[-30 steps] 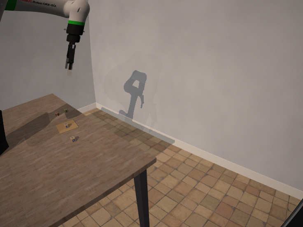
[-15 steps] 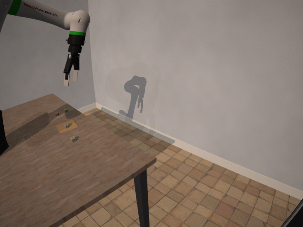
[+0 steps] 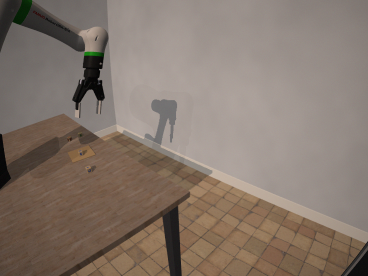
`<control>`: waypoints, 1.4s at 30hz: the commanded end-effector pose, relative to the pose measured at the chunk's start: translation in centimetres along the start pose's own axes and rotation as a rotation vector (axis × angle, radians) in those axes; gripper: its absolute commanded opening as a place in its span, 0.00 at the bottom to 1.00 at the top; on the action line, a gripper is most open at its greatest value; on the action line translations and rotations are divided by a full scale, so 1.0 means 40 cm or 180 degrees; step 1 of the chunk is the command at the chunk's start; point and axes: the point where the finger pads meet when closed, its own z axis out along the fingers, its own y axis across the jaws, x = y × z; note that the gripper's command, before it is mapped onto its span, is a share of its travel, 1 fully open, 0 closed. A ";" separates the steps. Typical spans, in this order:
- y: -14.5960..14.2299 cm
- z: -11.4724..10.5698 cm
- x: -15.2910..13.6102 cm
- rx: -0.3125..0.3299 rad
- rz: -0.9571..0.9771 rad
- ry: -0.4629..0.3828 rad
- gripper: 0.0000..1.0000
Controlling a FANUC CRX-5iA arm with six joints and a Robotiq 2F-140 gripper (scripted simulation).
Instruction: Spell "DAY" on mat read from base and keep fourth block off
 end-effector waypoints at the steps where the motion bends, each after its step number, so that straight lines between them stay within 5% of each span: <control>1: 0.003 0.046 0.017 -0.0041 0.0400 0.0113 1.00; 4: 0.003 0.046 0.017 -0.0041 0.0400 0.0113 1.00; 18: 0.023 0.219 0.058 -0.0070 0.1805 0.0429 1.00; 42: 0.061 0.434 0.052 0.0093 0.3460 0.0685 1.00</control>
